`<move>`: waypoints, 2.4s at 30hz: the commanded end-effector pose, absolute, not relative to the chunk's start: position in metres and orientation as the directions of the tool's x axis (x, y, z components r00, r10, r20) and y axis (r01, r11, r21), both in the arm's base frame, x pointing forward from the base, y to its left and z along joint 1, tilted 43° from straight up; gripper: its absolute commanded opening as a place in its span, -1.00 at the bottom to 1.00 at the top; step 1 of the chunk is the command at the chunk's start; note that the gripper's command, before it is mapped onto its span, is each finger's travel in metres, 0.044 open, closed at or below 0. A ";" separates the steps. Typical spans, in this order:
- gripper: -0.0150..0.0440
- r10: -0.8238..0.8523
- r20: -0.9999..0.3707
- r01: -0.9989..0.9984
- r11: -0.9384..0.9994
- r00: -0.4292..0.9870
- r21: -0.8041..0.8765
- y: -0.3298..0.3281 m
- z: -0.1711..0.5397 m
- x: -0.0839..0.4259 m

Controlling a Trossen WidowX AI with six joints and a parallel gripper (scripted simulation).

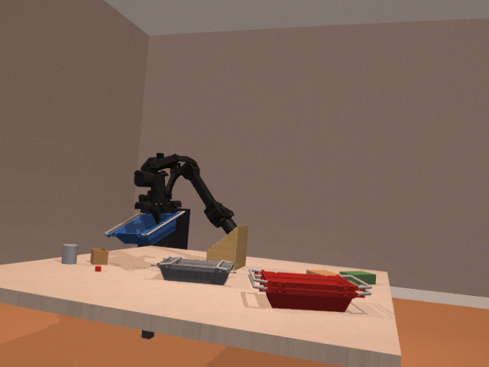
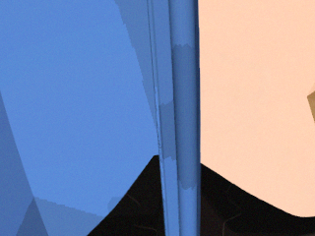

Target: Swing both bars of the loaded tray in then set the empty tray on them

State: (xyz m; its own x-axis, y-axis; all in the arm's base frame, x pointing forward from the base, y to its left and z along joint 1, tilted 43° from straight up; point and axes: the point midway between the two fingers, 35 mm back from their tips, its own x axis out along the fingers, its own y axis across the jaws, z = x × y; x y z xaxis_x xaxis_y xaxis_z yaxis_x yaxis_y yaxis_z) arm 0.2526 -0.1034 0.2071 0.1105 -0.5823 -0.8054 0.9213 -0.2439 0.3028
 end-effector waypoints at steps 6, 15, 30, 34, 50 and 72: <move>-0.49 -0.580 -0.806 0.958 -0.143 0.123 0.249 -0.074 0.193 0.279; -0.49 -0.584 -0.804 0.983 -0.047 0.116 0.176 -0.045 0.172 0.298; -0.49 -0.605 -0.788 0.992 0.118 0.114 0.053 0.010 0.134 0.318; -0.49 -0.614 -0.781 0.987 0.162 0.116 0.020 0.026 0.124 0.321; -0.49 -0.654 -0.743 0.938 0.328 0.141 -0.110 0.087 0.078 0.321; -0.49 -0.658 -0.739 0.932 0.342 0.145 -0.122 0.093 0.074 0.320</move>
